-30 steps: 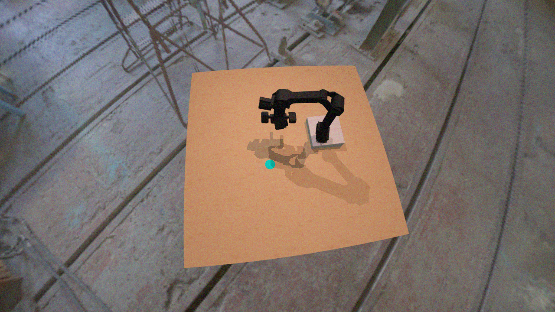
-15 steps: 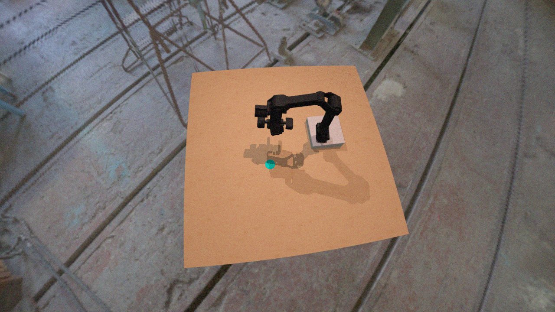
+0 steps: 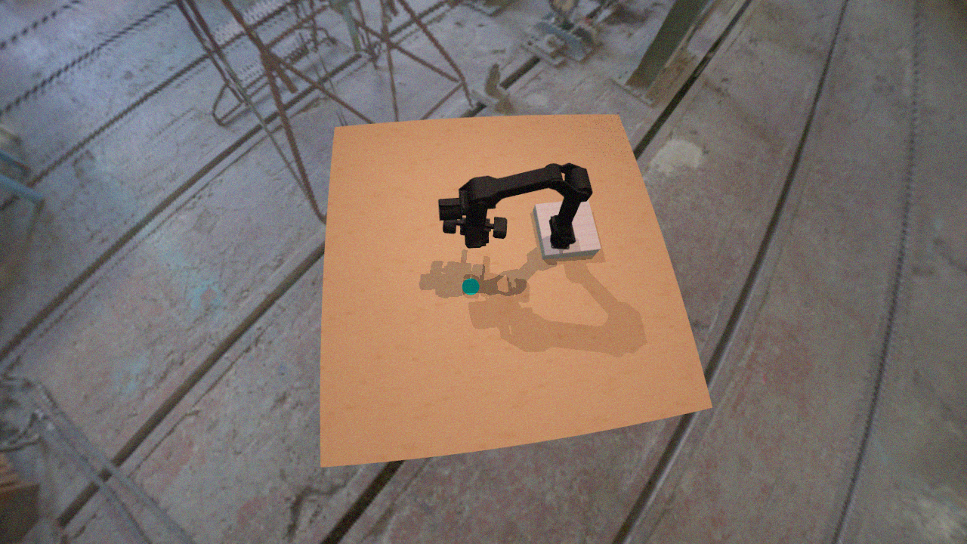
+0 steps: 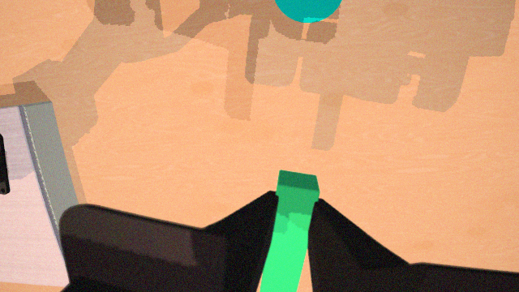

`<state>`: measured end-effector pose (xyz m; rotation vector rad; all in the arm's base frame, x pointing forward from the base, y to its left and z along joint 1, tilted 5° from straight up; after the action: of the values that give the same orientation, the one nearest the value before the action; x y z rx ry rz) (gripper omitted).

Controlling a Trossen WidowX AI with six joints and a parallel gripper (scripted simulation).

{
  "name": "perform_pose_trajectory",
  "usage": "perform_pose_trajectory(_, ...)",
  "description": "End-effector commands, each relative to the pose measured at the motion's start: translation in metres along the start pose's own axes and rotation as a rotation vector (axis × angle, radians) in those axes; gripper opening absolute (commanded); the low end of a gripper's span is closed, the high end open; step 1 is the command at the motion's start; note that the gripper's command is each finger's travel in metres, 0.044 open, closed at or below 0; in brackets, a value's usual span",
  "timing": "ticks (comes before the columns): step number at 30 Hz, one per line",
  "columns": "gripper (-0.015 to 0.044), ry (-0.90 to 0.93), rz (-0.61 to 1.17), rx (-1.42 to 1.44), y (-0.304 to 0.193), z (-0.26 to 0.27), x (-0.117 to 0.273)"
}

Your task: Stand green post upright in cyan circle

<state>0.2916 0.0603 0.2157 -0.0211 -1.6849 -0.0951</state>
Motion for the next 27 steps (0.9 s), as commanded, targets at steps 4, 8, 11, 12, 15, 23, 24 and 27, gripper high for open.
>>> perform_pose_trajectory(4,0.0023,-0.001,0.002,-0.03,0.018,-0.002,0.002)
perform_pose_trajectory(8,0.0023,0.001,0.0,-0.049,0.029,-0.002,0.003)
perform_pose_trajectory(11,0.0023,0.002,-0.001,-0.062,0.038,-0.002,0.004)
perform_pose_trajectory(12,0.0023,0.003,-0.001,-0.067,0.04,-0.002,0.004)
perform_pose_trajectory(15,0.0023,0.004,-0.003,-0.081,0.049,-0.001,0.005)
perform_pose_trajectory(23,0.0023,0.008,-0.006,-0.118,0.071,0.001,0.007)
perform_pose_trajectory(24,0.0023,0.008,-0.006,-0.122,0.074,0.002,0.007)
perform_pose_trajectory(27,0.0023,0.01,-0.007,-0.136,0.083,0.003,0.008)
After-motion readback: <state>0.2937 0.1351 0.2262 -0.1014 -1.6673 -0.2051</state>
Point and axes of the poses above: the point midway between the two fingers, 35 mm back from their tips, its own x axis back along the fingers, its own z axis across the jaws, y = z × x, the point moved 6 cm from there along x, back along the fingers, and after that the axes turned 5 degrees about -x, right-handed, at the moved point
